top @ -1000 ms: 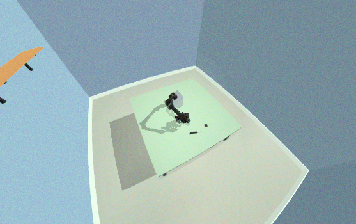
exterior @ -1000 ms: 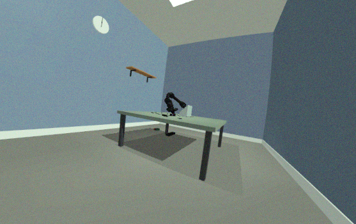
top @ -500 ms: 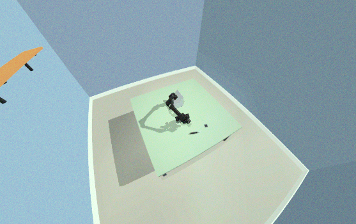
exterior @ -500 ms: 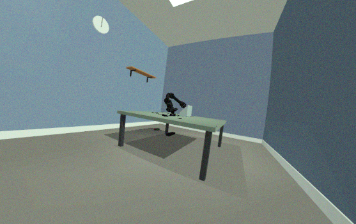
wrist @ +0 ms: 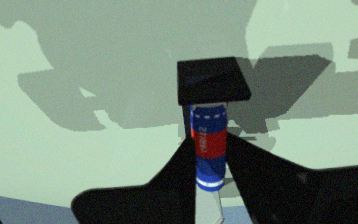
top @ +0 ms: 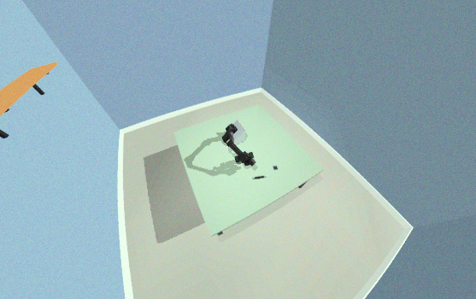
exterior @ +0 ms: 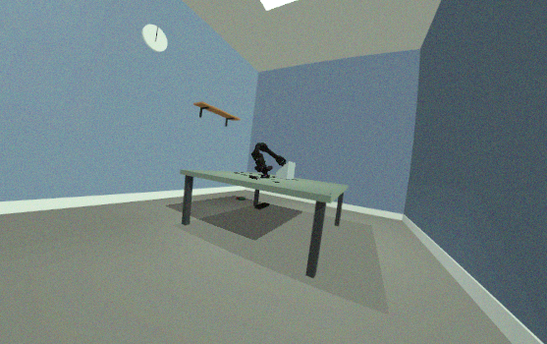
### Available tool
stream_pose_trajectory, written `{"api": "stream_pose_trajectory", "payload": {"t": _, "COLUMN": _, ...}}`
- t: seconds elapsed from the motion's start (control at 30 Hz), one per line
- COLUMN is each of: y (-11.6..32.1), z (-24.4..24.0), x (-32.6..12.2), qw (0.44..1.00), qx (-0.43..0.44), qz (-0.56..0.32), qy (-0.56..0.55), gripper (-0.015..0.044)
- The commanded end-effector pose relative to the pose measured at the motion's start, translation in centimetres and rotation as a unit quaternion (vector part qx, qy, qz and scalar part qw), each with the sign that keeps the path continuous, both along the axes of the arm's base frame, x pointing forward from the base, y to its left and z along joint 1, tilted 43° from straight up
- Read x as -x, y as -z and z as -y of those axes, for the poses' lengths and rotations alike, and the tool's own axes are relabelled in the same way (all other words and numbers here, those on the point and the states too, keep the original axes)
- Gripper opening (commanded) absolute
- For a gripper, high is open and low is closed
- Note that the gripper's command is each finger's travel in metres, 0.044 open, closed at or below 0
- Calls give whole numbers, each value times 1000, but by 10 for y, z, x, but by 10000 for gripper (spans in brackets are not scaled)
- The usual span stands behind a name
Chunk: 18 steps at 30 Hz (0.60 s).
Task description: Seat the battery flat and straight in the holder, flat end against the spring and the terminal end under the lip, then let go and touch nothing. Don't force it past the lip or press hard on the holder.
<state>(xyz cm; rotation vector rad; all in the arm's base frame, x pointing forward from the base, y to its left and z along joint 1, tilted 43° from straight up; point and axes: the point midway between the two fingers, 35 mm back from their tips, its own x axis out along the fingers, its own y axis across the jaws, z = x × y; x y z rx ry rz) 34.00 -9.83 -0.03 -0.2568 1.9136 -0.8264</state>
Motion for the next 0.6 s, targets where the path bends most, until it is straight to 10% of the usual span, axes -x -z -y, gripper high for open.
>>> {"api": "stream_pose_trajectory", "payload": {"t": 0.0, "y": 0, "z": 0, "x": -4, "qw": 1000, "qx": 1, "qz": 6, "qy": 2, "gripper": 72}}
{"api": "stream_pose_trajectory", "payload": {"t": 0.57, "y": 0, "z": 1, "x": -9, "qw": 1000, "qx": -1, "qz": 12, "qy": -2, "gripper": 72}}
